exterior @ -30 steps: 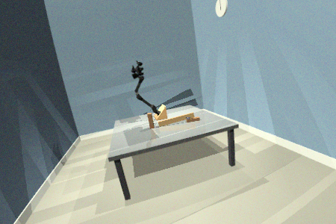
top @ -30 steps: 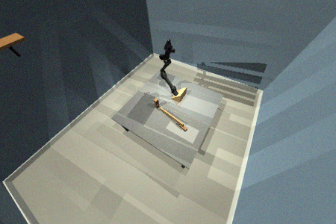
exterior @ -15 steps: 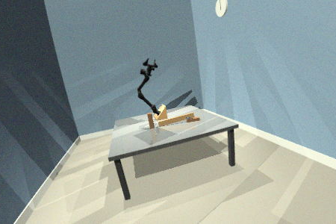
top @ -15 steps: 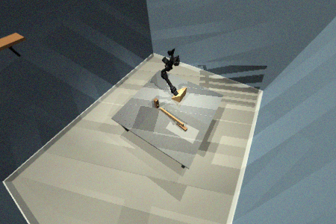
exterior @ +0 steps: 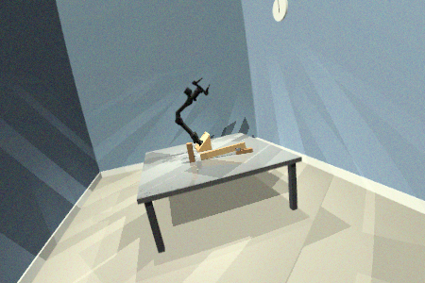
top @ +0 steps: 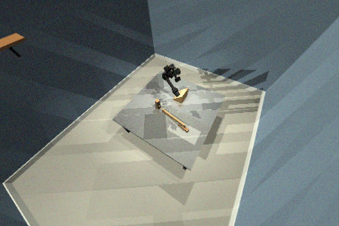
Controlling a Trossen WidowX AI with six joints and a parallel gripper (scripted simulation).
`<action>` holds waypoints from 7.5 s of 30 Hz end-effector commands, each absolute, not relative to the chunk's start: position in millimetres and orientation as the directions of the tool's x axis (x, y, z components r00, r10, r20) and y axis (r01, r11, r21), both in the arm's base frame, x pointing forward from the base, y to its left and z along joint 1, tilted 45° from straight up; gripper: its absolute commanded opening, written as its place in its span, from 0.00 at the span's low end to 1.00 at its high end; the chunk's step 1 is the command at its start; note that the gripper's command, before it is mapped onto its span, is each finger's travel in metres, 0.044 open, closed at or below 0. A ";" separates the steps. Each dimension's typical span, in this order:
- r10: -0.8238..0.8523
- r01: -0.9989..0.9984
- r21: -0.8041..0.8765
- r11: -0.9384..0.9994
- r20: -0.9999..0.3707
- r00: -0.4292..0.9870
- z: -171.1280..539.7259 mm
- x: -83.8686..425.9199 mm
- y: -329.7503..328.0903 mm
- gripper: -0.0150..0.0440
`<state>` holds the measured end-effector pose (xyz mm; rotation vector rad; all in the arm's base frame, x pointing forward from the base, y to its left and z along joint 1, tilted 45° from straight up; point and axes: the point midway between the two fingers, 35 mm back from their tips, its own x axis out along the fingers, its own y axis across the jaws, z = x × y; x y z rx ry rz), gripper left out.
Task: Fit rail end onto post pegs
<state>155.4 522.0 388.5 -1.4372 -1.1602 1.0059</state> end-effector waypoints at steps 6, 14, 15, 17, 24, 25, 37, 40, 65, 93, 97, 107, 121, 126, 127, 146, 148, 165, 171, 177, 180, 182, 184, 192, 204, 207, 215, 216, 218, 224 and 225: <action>0.857 -0.104 -0.954 -0.280 -0.297 0.420 298.7 244.0 494.4 1.00; 0.567 -0.422 -0.807 -0.414 -0.591 0.574 205.8 319.0 427.0 1.00; 0.522 -0.459 -0.783 -0.419 -0.622 0.584 195.2 326.4 416.2 1.00; 0.422 -0.537 -0.730 -0.423 -0.683 0.596 173.5 340.4 391.9 1.00; 0.047 -0.766 -0.533 -0.359 -0.830 0.556 110.0 371.3 296.1 1.00; -0.007 -0.792 -0.506 -0.343 -0.841 0.541 102.8 373.4 281.7 1.00; -0.603 -0.978 -0.201 -0.062 -0.773 0.197 52.6 359.7 102.0 1.00; -0.681 -0.988 -0.157 -0.010 -0.722 0.122 51.4 351.4 72.8 1.00; -0.686 -0.988 -0.154 -0.007 -0.719 0.117 33.5 351.7 55.6 1.00; -0.688 -0.988 -0.155 -0.007 -0.716 0.117 1.3 355.4 23.4 1.00; -0.688 -0.988 -0.155 -0.007 -0.716 0.117 0.6 355.4 22.6 0.91; -0.688 -0.988 -0.155 -0.007 -0.716 0.117 0.6 355.4 22.6 0.47; -0.688 -0.988 -0.155 -0.007 -0.716 0.117 0.6 355.4 22.6 0.25; -0.688 -0.988 -0.155 -0.007 -0.716 0.117 0.6 355.4 22.6 0.25; -0.688 -0.988 -0.155 -0.007 -0.716 0.117 0.6 355.4 22.6 0.25; -0.688 -0.988 -0.155 -0.007 -0.716 0.117 7.4 355.0 30.1 0.25; -0.688 -0.988 -0.155 -0.007 -0.716 0.117 8.2 355.1 30.8 0.25; -0.688 -0.988 -0.155 -0.007 -0.717 0.117 14.4 355.3 36.8 0.25; -0.688 -0.988 -0.155 -0.007 -0.717 0.117 16.6 355.1 38.8 0.25; -0.687 -0.988 -0.155 -0.007 -0.717 0.117 18.8 354.9 40.9 0.25; -0.687 -0.988 -0.155 -0.007 -0.717 0.117 19.8 354.8 42.0 0.25; -0.687 -0.988 -0.155 -0.007 -0.717 0.117 20.5 354.7 42.7 0.25; -0.687 -0.988 -0.155 -0.007 -0.717 0.117 21.3 354.6 43.4 0.25; -0.687 -0.988 -0.155 -0.007 -0.717 0.117 24.1 354.0 46.1 0.25; -0.687 -0.988 -0.154 -0.007 -0.717 0.117 28.2 353.3 50.2 0.25; -0.687 -0.988 -0.154 -0.007 -0.717 0.117 28.1 353.3 50.1 0.25; -0.687 -0.988 -0.155 -0.007 -0.717 0.117 25.4 353.5 47.4 0.25; -0.687 -0.988 -0.155 -0.007 -0.717 0.117 25.0 353.5 47.1 0.25; -0.687 -0.988 -0.155 -0.007 -0.717 0.117 24.3 353.5 46.4 0.25; -0.687 -0.988 -0.155 -0.007 -0.717 0.117 23.9 353.1 46.1 0.25; -0.687 -0.988 -0.155 -0.007 -0.717 0.117 24.0 353.0 46.2 0.25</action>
